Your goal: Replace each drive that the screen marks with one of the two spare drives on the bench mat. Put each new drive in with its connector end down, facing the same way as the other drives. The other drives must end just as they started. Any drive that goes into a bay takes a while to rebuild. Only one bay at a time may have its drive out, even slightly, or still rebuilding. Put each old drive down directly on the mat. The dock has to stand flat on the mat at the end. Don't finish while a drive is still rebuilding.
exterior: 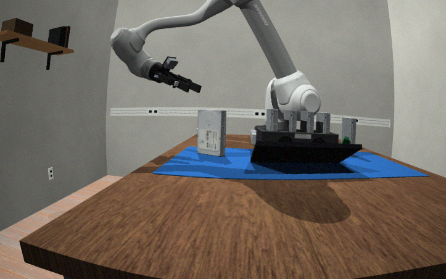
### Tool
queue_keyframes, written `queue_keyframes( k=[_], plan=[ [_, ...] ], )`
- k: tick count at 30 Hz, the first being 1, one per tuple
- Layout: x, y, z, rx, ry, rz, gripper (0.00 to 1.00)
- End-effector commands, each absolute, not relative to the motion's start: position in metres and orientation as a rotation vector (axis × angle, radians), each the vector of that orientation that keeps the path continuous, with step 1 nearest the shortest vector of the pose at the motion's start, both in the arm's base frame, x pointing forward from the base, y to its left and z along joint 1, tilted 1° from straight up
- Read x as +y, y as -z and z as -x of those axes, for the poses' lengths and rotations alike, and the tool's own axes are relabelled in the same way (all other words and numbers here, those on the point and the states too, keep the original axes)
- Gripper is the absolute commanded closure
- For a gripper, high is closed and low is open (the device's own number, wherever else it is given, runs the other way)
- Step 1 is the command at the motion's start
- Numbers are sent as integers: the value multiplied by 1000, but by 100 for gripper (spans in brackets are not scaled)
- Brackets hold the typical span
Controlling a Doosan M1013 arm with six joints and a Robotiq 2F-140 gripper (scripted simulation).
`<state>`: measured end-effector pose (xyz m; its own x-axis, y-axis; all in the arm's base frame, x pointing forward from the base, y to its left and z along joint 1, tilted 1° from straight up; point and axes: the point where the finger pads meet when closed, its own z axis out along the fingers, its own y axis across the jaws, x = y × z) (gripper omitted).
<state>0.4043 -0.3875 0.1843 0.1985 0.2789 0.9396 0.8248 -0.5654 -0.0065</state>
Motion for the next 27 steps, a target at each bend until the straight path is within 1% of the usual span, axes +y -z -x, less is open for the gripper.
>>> queue_keyframes(
  k=[1,11,27],
  plan=[
    [-388,-185,-404,-1041,1335,1986,60],
    [-387,-185,-405,-1054,1307,2012,60],
    [-387,-184,-405,-1191,1005,2269,60]
  ],
)
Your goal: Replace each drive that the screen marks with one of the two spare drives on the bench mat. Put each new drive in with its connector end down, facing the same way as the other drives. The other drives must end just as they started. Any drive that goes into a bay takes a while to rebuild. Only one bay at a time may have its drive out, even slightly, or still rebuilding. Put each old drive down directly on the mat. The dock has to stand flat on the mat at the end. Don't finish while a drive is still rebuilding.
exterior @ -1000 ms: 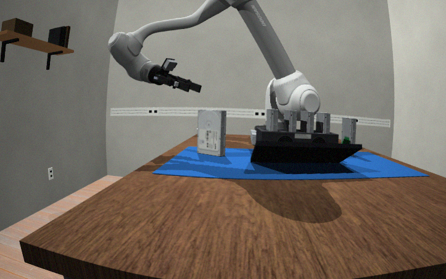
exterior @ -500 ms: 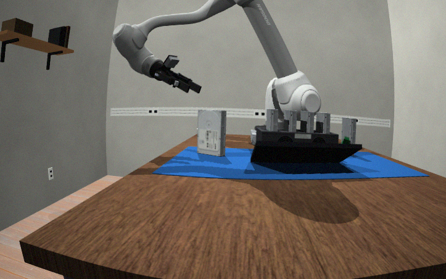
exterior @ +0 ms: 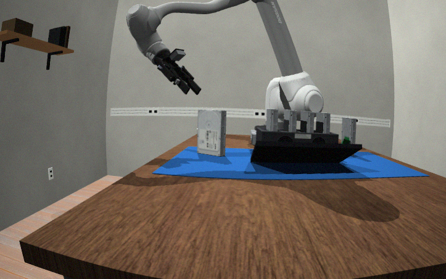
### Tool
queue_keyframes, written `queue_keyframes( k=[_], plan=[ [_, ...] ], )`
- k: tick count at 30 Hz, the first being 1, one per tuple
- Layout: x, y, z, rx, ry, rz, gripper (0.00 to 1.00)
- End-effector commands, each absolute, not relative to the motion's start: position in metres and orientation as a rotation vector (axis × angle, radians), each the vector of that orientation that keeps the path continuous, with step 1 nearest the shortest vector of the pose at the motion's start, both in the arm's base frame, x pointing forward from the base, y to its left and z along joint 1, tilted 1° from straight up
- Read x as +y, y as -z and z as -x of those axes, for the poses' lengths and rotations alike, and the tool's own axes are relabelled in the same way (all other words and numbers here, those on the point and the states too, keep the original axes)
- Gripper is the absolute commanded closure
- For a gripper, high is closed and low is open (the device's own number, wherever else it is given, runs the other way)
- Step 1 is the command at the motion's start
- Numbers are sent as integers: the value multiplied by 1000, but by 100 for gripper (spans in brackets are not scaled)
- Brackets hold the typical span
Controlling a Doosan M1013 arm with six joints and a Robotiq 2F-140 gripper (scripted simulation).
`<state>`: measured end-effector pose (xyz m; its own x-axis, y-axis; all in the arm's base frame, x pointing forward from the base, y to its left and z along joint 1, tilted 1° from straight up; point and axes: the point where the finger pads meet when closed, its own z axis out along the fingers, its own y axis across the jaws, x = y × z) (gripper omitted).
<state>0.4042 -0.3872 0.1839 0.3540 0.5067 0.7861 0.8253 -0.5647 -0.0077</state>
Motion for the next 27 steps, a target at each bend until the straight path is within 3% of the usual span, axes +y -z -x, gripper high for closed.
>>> queue_keyframes(
  k=[1,15,27],
  plan=[
    [-387,-184,-404,-1197,990,2281,60],
    [-387,-184,-404,-1222,924,2328,60],
    [-387,-184,-404,-1317,628,2508,60]
  ],
)
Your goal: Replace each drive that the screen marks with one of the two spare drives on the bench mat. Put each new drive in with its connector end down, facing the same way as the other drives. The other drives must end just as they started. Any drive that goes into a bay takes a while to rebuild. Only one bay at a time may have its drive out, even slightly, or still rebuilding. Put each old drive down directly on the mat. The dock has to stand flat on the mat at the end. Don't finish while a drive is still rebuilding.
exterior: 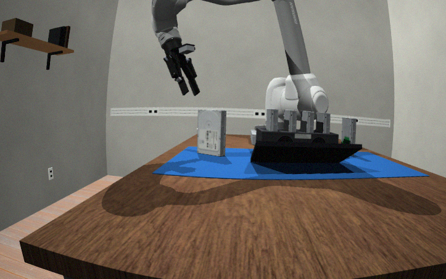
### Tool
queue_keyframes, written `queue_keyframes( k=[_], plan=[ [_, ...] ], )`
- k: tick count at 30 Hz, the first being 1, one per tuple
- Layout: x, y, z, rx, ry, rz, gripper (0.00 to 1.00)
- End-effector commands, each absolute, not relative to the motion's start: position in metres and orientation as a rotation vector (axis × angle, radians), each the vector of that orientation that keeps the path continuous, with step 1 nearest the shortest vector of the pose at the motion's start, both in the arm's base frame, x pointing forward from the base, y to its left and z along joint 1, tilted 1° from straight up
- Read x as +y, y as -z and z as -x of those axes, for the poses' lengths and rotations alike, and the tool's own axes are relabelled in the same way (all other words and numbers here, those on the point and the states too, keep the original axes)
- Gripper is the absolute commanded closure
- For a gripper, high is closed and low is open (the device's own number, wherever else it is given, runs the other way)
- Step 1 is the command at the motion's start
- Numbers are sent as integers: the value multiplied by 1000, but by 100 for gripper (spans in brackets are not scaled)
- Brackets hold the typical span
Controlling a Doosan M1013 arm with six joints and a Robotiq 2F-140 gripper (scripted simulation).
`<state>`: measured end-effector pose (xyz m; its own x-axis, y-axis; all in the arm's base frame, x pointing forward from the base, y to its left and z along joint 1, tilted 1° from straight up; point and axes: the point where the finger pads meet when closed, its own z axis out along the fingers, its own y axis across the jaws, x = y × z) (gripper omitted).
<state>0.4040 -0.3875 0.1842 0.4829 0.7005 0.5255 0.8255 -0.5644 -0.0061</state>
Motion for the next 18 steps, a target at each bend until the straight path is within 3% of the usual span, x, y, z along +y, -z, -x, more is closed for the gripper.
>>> queue_keyframes(
  k=[1,18],
  plan=[
    [-387,-184,-404,-1317,628,2508,60],
    [-387,-184,-404,-1357,491,2582,60]
  ],
)
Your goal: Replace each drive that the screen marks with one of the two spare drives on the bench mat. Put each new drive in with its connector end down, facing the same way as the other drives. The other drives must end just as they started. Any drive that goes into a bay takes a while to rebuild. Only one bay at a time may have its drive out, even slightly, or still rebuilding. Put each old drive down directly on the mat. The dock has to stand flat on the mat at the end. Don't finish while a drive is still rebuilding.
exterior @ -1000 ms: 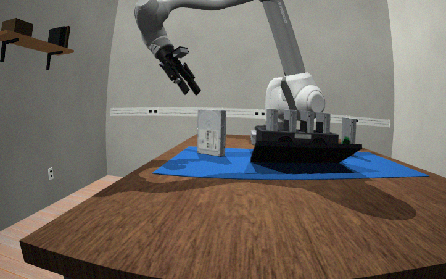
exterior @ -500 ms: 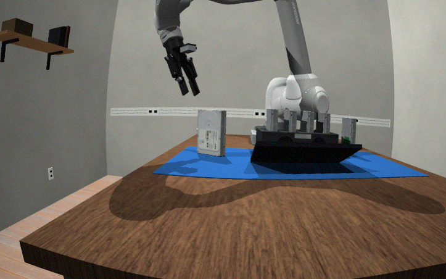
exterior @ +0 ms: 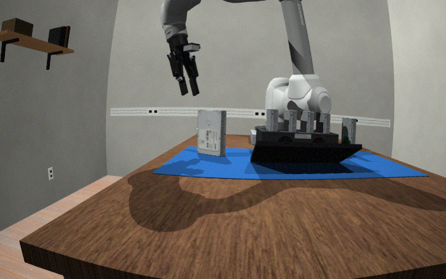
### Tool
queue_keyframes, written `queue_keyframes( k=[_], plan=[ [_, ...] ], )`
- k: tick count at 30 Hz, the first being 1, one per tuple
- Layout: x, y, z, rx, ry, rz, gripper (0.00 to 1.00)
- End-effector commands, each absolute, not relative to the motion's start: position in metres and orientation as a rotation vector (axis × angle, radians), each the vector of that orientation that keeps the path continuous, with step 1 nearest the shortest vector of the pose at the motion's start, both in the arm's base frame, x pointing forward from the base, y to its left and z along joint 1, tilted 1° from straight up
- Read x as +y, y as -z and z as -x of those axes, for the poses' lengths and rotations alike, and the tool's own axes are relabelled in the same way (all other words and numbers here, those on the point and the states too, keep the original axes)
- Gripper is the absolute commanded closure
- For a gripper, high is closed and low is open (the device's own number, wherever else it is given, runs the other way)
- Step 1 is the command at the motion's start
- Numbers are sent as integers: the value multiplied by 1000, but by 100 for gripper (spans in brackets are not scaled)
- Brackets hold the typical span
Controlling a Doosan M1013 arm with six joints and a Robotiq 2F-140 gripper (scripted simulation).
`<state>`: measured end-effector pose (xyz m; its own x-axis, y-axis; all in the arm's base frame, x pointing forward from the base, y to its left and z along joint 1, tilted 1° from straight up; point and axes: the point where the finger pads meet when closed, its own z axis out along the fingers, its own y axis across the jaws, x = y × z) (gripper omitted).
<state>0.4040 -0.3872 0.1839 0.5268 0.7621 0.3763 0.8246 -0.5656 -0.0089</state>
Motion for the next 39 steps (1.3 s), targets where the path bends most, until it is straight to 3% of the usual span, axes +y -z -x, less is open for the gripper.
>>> queue_keyframes(
  k=[1,15,24,25,39],
  plan=[
    [-387,-184,-404,-1360,475,2588,60],
    [-387,-184,-404,-1447,59,2751,60],
    [-388,-185,-404,-1459,6,2772,60],
    [-388,-185,-404,-1459,6,2772,90],
    [-388,-185,-404,-1459,6,2772,90]
  ],
)
